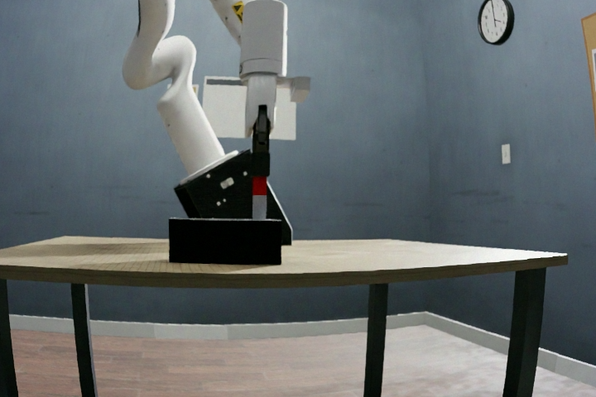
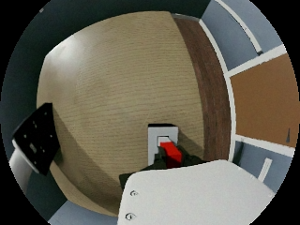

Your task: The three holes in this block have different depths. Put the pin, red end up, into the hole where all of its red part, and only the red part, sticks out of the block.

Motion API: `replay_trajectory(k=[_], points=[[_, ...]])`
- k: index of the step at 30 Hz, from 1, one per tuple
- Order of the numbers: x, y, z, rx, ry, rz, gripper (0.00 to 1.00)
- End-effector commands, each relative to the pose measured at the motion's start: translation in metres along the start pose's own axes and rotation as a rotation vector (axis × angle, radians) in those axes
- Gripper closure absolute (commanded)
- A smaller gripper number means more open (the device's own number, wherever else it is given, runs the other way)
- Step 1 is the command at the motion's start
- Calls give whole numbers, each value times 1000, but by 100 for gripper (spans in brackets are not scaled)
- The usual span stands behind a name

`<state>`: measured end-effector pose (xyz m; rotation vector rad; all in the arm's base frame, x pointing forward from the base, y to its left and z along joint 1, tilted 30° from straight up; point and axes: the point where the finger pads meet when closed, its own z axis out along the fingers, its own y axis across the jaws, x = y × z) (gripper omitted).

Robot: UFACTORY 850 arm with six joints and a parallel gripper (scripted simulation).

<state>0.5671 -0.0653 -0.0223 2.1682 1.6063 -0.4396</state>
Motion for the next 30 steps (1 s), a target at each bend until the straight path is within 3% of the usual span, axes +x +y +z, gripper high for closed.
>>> replay_trajectory(k=[1, 30], points=[[0, 1, -1, -2, 1, 0, 100], [0, 1, 3, -2, 1, 0, 100]])
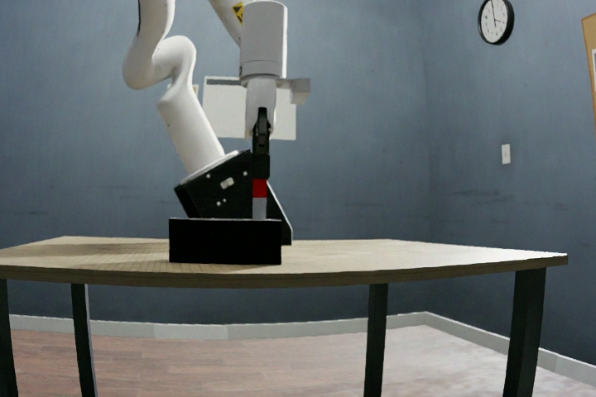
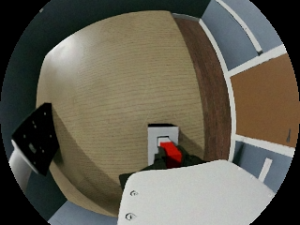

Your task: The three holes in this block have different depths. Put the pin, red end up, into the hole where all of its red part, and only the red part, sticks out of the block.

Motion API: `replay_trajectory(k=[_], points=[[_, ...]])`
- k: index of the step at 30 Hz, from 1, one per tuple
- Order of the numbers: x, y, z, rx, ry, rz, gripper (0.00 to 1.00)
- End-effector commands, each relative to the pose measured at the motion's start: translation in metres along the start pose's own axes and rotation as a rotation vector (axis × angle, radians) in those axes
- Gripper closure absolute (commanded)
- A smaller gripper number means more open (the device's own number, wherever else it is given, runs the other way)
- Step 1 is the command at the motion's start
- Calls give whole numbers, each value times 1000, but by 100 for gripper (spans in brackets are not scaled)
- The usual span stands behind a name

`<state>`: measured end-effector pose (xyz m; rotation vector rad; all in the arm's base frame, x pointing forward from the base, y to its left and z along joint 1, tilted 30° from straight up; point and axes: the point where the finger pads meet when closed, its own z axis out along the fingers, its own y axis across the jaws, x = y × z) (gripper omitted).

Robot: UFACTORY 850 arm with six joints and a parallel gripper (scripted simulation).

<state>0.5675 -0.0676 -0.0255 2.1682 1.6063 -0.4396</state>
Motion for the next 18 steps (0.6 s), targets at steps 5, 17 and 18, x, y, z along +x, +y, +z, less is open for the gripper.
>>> replay_trajectory(k=[5, 17, 18], points=[[0, 0, -1, -2, 1, 0, 100], [0, 0, -1, -2, 1, 0, 100], [1, 0, 3, -2, 1, 0, 100]])
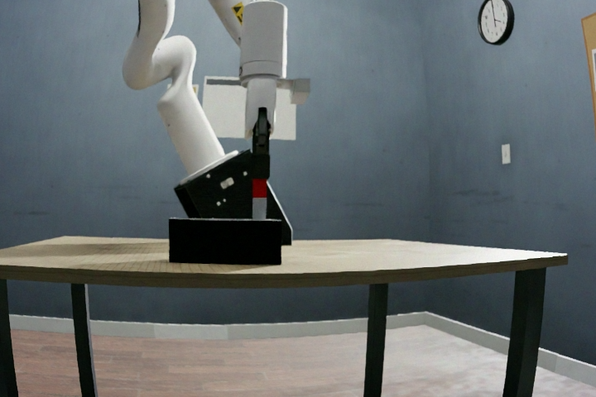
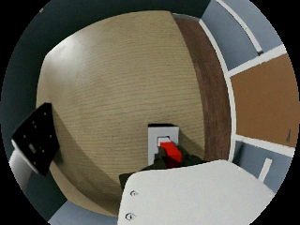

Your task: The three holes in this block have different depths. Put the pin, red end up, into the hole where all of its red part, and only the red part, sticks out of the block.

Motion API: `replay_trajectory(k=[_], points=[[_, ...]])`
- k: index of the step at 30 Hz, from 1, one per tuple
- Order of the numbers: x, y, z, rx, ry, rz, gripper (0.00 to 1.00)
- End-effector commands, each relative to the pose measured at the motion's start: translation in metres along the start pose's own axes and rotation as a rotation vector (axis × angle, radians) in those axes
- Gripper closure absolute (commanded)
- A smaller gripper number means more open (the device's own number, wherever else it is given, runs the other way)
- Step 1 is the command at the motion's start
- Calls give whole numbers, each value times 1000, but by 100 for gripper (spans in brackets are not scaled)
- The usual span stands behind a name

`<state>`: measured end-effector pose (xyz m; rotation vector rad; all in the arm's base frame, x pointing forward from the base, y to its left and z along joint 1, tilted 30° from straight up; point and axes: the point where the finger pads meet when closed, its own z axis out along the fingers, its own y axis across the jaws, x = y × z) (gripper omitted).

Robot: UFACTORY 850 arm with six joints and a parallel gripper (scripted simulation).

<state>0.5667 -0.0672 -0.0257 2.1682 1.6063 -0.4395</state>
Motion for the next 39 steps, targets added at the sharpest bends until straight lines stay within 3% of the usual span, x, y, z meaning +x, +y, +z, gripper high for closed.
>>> replay_trajectory(k=[1, 39], points=[[1, 1, 3, -2, 1, 0, 100], [0, 2, 7, -2, 1, 0, 100]])
